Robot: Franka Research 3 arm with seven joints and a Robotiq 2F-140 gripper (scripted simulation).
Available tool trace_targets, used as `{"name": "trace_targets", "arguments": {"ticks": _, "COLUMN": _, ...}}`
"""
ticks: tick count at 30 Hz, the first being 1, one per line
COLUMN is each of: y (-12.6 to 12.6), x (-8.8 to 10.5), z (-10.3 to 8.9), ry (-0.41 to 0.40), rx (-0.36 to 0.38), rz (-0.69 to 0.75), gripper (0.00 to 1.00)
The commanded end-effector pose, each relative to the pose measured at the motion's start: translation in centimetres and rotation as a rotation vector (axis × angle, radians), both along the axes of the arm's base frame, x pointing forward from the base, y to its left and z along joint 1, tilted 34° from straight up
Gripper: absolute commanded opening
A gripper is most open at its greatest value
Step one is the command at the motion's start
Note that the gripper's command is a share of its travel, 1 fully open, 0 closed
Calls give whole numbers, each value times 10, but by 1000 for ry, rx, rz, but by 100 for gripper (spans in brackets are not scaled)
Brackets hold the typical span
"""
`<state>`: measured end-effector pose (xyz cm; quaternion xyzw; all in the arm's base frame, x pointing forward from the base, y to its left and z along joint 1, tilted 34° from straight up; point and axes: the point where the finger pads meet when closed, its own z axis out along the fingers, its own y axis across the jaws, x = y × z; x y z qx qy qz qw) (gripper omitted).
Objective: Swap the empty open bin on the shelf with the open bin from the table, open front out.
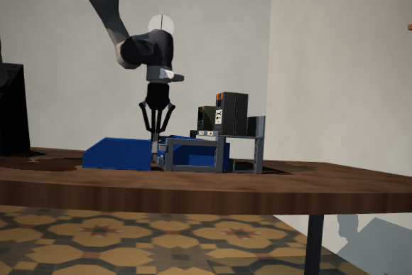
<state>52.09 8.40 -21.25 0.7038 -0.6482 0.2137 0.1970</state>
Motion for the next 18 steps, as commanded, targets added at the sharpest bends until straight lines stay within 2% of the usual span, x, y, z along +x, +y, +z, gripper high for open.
{"name": "trace_targets", "arguments": {"ticks": 1, "y": -1, "x": 2, "z": 1, "ry": 4, "rx": -4, "rz": 1, "gripper": 0}}
{"name": "trace_targets", "arguments": {"ticks": 18, "y": -1, "x": 4, "z": 1, "ry": 4, "rx": -4, "rz": 1, "gripper": 0}}
